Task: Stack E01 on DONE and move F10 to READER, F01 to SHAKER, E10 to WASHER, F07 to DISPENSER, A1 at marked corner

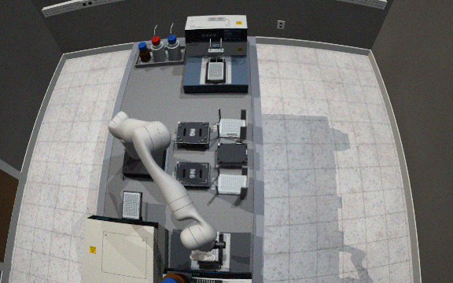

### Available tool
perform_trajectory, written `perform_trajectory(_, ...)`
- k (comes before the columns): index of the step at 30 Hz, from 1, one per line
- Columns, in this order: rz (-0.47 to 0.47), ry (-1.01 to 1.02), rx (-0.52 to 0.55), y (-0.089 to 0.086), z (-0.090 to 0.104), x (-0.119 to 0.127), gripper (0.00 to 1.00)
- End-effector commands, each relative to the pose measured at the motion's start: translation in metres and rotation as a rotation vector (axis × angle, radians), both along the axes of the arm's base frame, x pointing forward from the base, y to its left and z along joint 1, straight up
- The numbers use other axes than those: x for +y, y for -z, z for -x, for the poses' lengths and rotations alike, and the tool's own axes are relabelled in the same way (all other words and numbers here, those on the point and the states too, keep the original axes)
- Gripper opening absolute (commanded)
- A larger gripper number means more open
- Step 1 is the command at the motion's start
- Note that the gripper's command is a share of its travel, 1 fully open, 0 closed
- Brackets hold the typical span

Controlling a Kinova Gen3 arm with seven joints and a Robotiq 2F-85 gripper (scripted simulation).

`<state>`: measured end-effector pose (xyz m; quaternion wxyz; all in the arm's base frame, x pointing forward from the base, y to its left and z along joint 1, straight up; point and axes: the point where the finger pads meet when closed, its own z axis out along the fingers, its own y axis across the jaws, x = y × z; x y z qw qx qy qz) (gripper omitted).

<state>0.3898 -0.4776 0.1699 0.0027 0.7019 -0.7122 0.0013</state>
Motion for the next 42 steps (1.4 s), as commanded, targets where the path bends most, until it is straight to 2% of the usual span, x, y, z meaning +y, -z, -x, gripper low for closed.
perform_trajectory(1, 0.003, 0.000, -0.001, -0.003, 0.000, 0.000, 0.94)
perform_trajectory(17, 0.003, 0.000, -0.001, -0.003, 0.000, 0.000, 0.94)
perform_trajectory(35, 0.010, 0.180, -0.005, -0.005, -0.004, 0.051, 0.94)
perform_trajectory(42, 0.009, 0.216, -0.006, -0.005, -0.005, 0.063, 0.94)
